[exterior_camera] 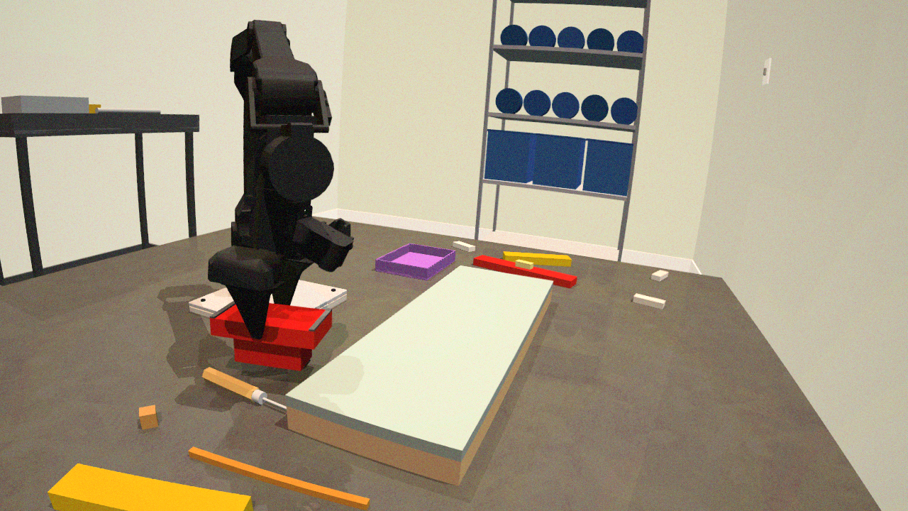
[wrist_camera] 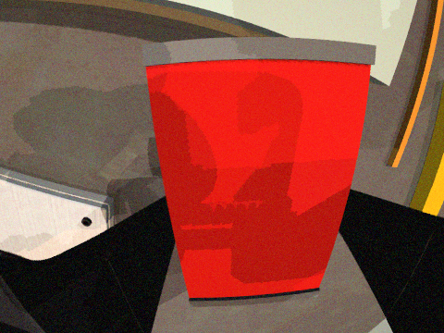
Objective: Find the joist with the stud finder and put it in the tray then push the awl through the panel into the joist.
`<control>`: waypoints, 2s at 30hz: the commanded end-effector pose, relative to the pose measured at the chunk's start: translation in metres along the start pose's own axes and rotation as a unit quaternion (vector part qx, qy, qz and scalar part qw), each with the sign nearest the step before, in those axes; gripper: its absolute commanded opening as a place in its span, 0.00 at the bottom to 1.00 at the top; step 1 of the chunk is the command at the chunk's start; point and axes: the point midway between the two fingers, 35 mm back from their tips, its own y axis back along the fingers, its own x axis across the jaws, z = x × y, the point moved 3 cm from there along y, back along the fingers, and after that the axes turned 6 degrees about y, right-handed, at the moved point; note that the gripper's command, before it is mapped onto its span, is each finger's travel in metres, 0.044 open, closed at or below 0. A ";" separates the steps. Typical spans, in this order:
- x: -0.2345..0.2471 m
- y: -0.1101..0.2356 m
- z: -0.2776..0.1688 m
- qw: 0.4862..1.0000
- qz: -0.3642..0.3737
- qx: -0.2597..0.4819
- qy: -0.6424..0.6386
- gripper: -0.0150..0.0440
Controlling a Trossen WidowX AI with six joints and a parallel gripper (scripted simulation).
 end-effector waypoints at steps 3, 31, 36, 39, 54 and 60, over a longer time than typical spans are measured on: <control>0.002 0.003 -0.001 1.000 -0.023 0.002 -0.004 0.25; 0.013 0.003 0.000 0.995 -0.100 0.008 -0.013 0.25; 0.014 0.003 0.000 0.994 -0.109 0.009 -0.014 0.25; 0.015 0.003 0.001 0.993 -0.116 0.010 -0.014 0.25; 0.019 0.000 0.002 0.987 -0.160 0.017 -0.015 0.25; 0.021 0.000 0.002 0.984 -0.178 0.019 -0.016 0.25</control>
